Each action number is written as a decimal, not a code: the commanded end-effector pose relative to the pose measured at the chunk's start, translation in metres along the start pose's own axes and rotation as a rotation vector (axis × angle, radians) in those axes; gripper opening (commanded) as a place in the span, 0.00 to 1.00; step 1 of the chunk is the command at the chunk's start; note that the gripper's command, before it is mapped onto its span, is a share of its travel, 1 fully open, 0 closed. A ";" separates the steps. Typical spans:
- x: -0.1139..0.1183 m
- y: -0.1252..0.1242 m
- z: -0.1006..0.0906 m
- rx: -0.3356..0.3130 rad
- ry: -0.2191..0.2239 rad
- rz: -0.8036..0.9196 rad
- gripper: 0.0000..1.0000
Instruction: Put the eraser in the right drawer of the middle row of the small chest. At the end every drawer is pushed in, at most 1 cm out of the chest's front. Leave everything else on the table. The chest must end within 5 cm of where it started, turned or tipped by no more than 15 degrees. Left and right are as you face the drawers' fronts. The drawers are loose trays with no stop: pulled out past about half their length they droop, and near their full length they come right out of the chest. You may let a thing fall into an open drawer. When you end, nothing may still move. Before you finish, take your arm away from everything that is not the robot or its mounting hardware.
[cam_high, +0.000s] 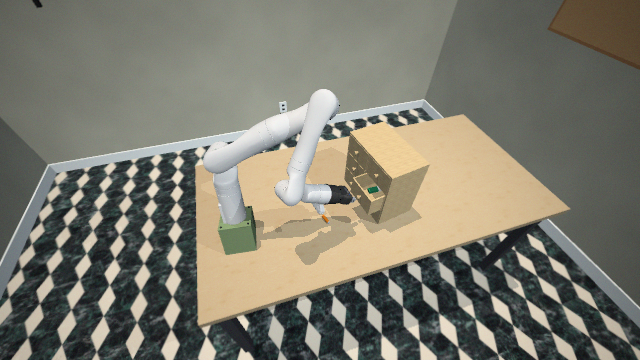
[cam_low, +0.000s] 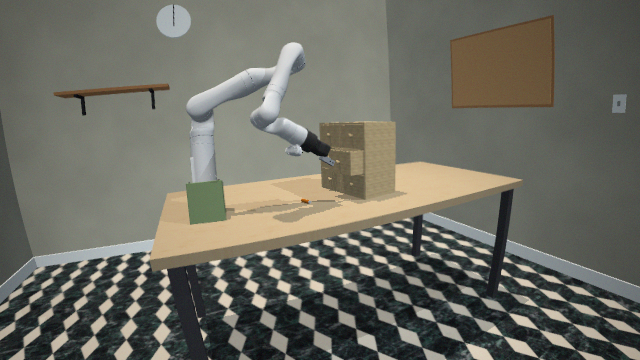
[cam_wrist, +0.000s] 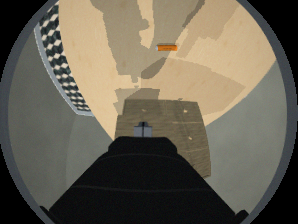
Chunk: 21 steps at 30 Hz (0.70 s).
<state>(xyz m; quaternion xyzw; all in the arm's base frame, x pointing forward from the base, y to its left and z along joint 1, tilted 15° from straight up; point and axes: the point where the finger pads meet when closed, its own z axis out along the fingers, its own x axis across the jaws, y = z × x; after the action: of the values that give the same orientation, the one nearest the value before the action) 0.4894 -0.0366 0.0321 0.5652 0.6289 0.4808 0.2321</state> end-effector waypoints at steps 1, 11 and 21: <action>0.003 0.006 0.005 -0.006 0.007 -0.009 0.00; 0.003 0.014 0.018 -0.006 0.007 -0.009 0.00; 0.003 0.021 0.031 -0.006 0.007 -0.009 0.00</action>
<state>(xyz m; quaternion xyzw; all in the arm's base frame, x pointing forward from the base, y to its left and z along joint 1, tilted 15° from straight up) 0.5212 -0.0275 0.0349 0.5638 0.6298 0.4813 0.2322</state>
